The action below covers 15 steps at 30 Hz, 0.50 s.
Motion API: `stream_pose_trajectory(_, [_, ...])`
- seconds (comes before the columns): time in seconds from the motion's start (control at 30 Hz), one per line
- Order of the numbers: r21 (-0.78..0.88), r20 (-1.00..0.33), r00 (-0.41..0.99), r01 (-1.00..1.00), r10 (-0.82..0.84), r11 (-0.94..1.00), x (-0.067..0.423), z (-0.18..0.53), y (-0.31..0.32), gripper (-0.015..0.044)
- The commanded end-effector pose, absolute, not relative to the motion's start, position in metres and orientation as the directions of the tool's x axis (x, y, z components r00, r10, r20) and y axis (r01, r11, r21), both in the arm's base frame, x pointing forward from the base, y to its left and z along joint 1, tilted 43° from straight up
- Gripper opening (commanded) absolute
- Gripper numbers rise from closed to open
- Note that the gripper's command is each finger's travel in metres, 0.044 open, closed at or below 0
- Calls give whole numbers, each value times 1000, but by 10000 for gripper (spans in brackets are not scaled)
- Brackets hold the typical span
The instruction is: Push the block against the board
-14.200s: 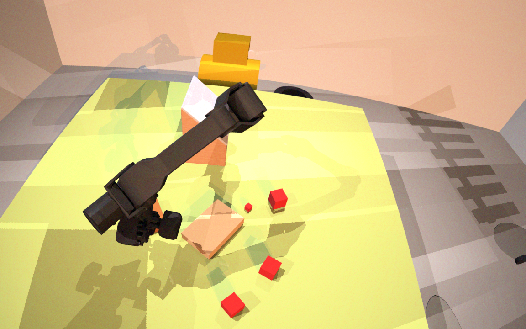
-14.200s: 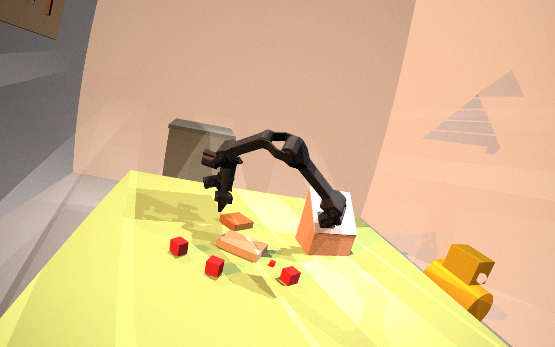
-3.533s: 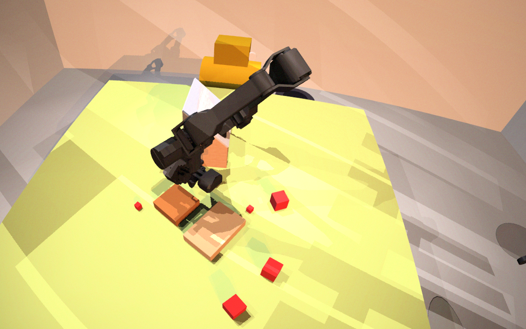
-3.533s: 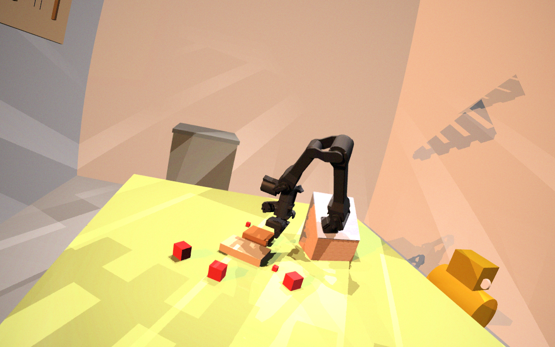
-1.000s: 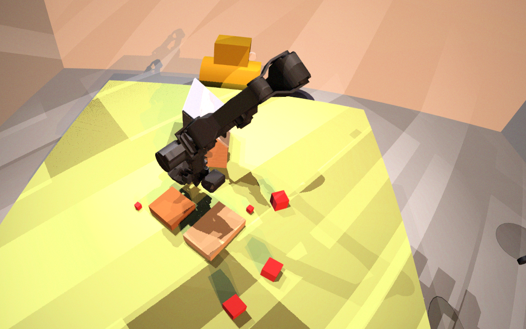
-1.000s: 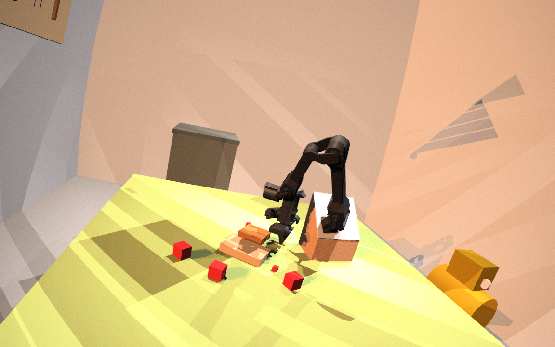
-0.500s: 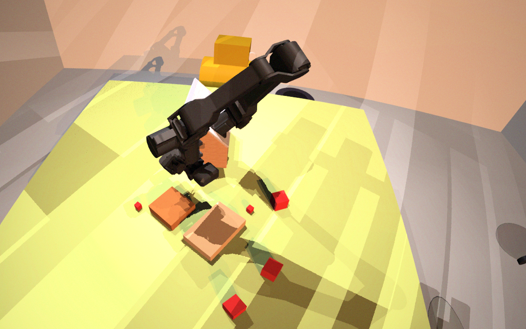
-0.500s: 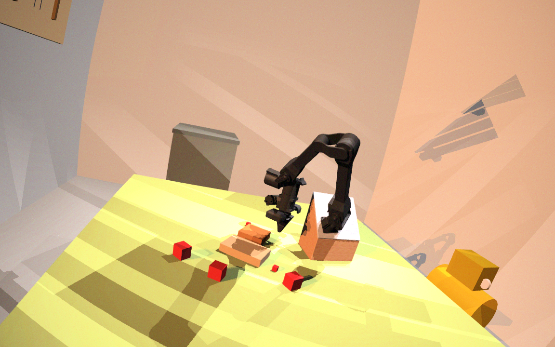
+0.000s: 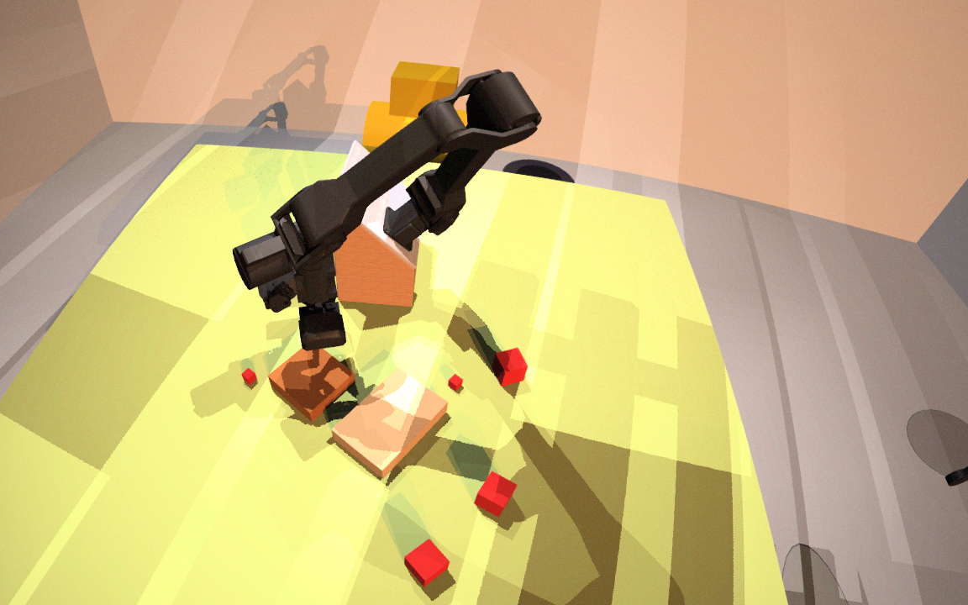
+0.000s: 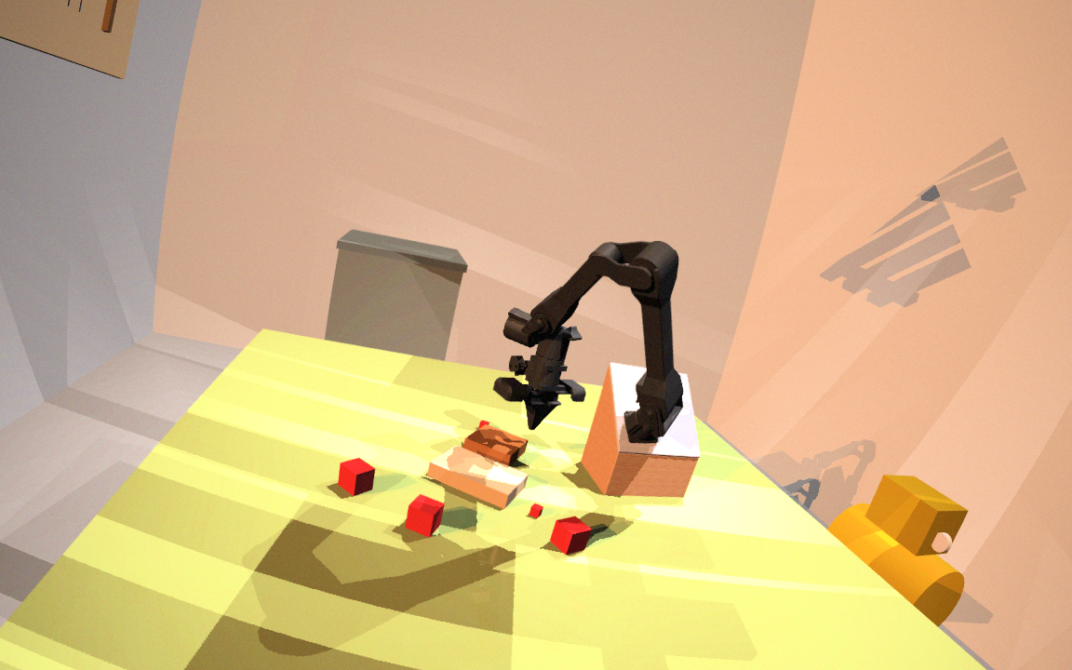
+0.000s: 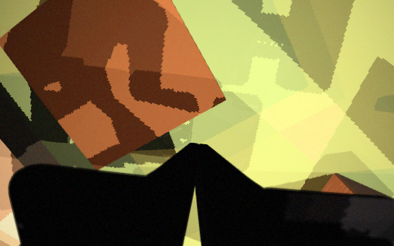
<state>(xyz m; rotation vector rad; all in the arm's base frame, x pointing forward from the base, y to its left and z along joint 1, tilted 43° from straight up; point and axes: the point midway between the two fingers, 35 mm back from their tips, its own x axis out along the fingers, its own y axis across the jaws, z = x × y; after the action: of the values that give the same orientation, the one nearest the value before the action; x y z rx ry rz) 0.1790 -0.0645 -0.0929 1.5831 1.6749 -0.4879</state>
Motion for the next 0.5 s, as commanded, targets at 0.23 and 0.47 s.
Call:
stream_pose_trajectory(0.23, [-19,-743,61,994,667,-112,186,-111,-88,0])
stream_pose_trajectory(0.47, [-177,-744,59,943,666,-281,189,-125,-102,0])
